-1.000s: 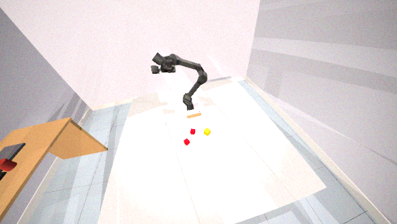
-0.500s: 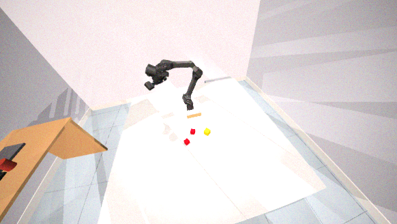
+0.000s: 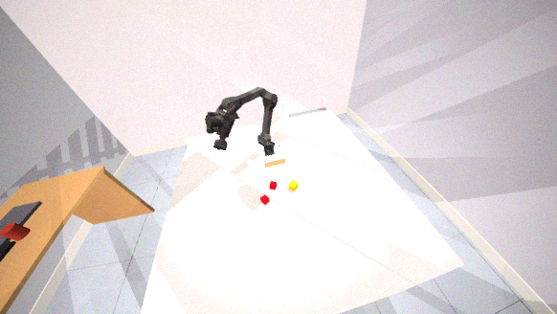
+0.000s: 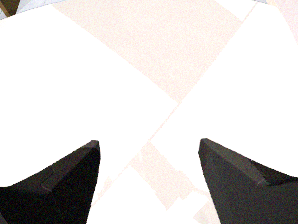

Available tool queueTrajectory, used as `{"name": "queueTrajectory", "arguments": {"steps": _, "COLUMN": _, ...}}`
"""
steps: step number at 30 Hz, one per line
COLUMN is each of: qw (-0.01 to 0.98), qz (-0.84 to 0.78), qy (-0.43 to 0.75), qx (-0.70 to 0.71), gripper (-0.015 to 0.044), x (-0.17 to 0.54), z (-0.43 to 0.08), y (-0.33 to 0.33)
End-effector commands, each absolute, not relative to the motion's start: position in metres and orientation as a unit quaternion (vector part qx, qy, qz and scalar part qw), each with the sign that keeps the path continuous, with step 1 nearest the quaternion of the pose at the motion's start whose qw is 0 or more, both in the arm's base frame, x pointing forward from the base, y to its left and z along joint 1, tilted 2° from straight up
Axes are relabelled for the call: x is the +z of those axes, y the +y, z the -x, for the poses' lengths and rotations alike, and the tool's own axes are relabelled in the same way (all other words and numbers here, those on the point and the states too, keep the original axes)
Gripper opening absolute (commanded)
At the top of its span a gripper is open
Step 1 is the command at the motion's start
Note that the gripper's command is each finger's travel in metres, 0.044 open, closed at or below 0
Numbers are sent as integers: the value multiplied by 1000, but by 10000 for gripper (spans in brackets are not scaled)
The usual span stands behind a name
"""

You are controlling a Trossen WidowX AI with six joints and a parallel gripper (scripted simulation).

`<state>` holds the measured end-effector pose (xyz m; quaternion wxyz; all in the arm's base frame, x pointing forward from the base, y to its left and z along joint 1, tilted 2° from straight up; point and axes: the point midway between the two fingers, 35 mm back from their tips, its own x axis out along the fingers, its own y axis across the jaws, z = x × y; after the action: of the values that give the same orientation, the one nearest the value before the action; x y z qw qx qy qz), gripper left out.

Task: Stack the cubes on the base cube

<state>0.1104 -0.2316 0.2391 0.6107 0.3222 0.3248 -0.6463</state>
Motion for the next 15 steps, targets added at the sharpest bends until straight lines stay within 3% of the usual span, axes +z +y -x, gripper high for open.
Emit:
{"name": "queueTrajectory", "arguments": {"steps": 1, "qw": 638, "qz": -312, "qy": 371, "qx": -598, "gripper": 265, "x": 226, "z": -136, "y": -219}}
{"name": "queueTrajectory", "arguments": {"steps": 15, "qw": 716, "qz": -236, "qy": 539, "qx": -376, "gripper": 265, "x": 175, "z": -225, "y": -132}}
